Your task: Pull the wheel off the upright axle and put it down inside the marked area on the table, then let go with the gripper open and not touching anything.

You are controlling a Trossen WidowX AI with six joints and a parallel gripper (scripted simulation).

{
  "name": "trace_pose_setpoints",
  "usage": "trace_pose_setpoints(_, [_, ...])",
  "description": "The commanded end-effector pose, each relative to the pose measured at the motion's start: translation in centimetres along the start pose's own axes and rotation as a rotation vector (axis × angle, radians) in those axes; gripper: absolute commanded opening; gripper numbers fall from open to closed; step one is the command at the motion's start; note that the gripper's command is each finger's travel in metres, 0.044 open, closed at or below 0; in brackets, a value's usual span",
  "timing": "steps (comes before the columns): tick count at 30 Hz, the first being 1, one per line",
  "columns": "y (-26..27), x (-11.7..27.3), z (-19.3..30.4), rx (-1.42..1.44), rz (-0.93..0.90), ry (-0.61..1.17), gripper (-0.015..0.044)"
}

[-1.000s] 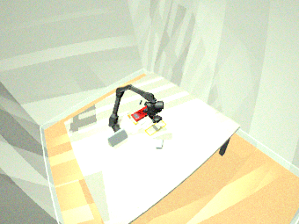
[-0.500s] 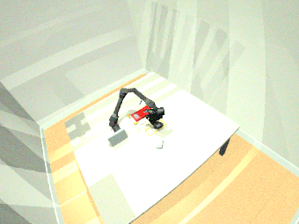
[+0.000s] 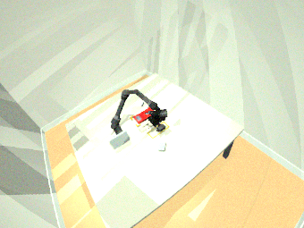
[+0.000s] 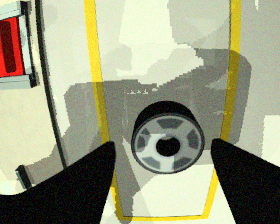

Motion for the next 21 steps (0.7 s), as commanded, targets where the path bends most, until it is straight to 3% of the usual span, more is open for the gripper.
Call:
trace_pose_setpoints(1, [-0.2,3.0,-0.3,0.003,0.008,-0.016,0.0300])
trace_pose_setpoints(7, [-0.2,5.5,-0.1,0.001,0.006,-0.018,0.0300])
trace_pose_setpoints(13, [0.6,8.6,5.5,-0.005,0.009,-0.019,0.0440])
trace_pose_setpoints(16, [1.4,9.9,8.5,-0.004,0.008,-0.014,0.0440])
trace_pose_setpoints(21, [1.4,10.0,8.7,-0.004,0.007,-0.013,0.0440])
Point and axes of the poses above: the point midway between the two fingers, 35 mm back from their tips, its own x axis back along the fingers, its own y axis across the jaws, z = x × y, the point moved 1 cm from there along x, back along the fingers, and after that the axes turned 12 degrees about -x, right-handed, at the moved point
